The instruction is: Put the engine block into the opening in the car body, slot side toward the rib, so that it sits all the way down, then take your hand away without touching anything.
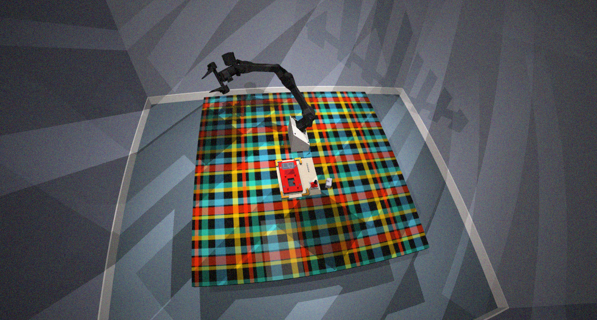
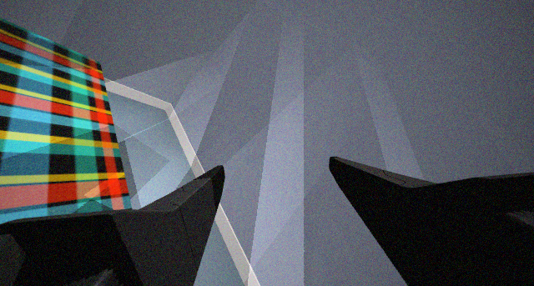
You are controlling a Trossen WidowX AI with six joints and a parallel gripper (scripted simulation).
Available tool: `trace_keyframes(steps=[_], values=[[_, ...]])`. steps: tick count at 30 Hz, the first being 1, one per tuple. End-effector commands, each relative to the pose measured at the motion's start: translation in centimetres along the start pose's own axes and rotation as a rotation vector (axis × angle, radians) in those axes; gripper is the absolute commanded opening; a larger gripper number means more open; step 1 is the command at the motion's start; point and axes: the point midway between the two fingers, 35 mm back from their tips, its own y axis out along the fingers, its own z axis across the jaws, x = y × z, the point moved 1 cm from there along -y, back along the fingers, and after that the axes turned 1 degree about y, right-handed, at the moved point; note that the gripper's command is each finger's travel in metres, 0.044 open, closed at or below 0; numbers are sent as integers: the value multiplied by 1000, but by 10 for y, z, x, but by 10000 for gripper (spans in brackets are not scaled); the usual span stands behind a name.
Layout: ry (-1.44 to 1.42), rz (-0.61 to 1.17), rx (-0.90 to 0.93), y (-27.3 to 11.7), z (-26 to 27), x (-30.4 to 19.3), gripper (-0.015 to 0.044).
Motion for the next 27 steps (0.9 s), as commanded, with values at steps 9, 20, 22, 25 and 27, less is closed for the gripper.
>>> trace_keyframes(steps=[9,20,22,25,27], values=[[-23,-16,110,32,27,53,440],[-157,-32,428,92,138,199,440],[-180,-32,487,97,164,222,440],[-211,-28,577,101,204,254,440],[-233,-24,637,101,232,274,440]])
